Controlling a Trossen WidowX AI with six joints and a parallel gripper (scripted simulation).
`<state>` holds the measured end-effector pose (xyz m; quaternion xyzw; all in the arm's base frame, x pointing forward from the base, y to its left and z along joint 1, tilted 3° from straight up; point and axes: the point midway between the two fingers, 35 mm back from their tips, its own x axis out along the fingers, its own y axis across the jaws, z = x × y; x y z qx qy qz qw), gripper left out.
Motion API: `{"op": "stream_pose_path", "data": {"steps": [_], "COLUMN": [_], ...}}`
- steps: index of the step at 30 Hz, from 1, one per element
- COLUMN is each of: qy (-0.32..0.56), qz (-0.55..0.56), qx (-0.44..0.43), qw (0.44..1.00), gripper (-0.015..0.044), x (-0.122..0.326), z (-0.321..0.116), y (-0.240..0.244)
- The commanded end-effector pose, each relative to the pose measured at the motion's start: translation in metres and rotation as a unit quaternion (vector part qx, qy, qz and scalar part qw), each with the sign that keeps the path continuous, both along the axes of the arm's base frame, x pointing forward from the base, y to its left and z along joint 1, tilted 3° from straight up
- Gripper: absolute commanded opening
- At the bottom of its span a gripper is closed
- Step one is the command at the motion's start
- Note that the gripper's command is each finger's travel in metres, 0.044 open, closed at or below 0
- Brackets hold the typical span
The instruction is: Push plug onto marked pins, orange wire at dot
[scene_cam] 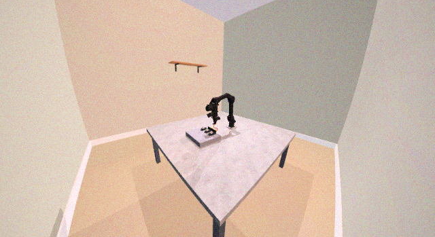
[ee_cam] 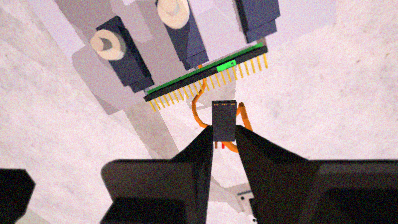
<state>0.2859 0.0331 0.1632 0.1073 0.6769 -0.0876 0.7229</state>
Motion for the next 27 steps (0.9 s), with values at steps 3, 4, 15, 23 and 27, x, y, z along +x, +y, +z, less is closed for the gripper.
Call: {"op": "stream_pose_path", "data": {"steps": [3,4,15,23,27], "qy": [-0.004,-0.004,-0.005,-0.005,-0.005], "qz": [0.080,0.093,0.166,0.167,0.167], "qx": [-0.004,-0.005,-0.011,-0.011,-0.011], "qw": [0.997,0.996,0.986,0.986,0.986], "gripper": [0.0000,0.0000,0.0000,0.0000,0.0000], "x": [-0.018,-0.021,-0.036,-0.035,-0.033], "z": [-0.005,-0.006,-0.023,-0.052,-0.052], "y": [-0.013,-0.015,-0.024,-0.024,-0.024]}}
